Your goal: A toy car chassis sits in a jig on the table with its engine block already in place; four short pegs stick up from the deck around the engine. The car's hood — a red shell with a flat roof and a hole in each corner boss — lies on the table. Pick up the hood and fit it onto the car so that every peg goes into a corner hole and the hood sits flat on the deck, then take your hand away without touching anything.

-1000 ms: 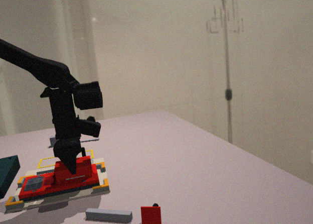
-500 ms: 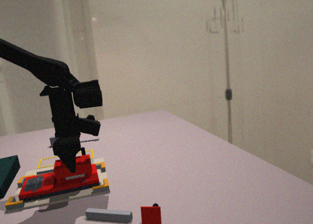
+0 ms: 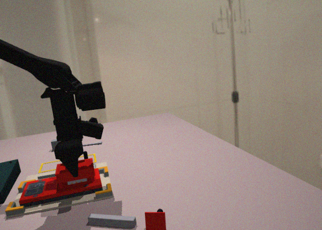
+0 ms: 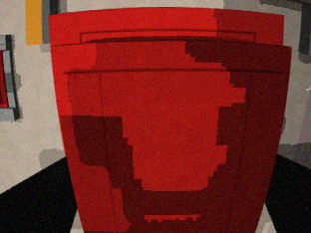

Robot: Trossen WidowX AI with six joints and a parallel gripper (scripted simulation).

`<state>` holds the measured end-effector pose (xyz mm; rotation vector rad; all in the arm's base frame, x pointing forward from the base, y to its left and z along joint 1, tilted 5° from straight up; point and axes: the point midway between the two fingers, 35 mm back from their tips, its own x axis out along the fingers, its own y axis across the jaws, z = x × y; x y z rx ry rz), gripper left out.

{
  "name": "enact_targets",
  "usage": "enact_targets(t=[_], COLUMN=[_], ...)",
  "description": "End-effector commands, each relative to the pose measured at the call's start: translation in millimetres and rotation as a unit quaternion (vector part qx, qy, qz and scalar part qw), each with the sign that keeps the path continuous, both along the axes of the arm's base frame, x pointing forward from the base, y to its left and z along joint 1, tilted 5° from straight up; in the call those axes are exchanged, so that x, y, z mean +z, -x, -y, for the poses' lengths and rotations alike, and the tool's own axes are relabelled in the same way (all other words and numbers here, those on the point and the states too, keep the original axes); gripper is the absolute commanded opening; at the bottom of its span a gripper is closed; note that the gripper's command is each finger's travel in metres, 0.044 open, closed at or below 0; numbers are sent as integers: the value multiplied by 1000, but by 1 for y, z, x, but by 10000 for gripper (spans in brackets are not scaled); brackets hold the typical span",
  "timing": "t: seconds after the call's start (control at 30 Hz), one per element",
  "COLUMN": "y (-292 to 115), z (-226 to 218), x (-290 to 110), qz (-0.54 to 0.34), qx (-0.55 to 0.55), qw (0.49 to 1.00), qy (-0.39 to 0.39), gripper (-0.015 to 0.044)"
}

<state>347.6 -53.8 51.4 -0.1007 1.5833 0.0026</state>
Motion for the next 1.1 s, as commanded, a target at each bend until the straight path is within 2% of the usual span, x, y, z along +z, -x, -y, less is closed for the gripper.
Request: enact_targets(t=[0.0, 1.07], y=[0, 0], z=[0, 1], x=[-2, -12], qz=[0, 0], qx=[1, 0], qw=[1000, 1000], qy=[1, 1], gripper=[0, 0])
